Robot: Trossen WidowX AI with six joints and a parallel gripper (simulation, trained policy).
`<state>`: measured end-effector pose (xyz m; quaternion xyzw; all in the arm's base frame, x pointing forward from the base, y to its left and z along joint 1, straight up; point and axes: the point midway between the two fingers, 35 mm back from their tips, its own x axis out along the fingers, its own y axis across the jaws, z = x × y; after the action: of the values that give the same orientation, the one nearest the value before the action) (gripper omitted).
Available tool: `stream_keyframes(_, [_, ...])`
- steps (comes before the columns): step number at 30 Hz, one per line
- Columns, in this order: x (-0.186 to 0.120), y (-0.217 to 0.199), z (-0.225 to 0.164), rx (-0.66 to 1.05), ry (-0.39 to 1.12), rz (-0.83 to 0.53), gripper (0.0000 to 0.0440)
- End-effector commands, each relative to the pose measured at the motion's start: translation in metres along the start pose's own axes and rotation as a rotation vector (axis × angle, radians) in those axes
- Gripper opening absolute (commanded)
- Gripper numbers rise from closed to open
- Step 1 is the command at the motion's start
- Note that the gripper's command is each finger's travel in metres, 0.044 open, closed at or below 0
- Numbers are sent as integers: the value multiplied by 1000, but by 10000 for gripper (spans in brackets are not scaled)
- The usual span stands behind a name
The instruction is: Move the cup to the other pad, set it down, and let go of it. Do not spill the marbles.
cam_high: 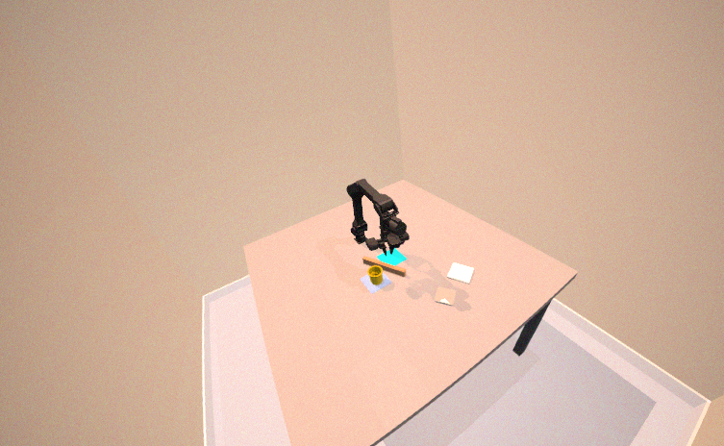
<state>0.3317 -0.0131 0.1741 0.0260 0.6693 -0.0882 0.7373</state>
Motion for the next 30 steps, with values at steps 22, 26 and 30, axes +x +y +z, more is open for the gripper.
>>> stream_keyframes(22, [69, -41, -8, -73, 138, -36, 166])
stream_keyframes(26, [85, -44, -10, -98, 155, -32, 172])
stream_keyframes(30, [101, -45, -13, -134, 168, -21, 176])
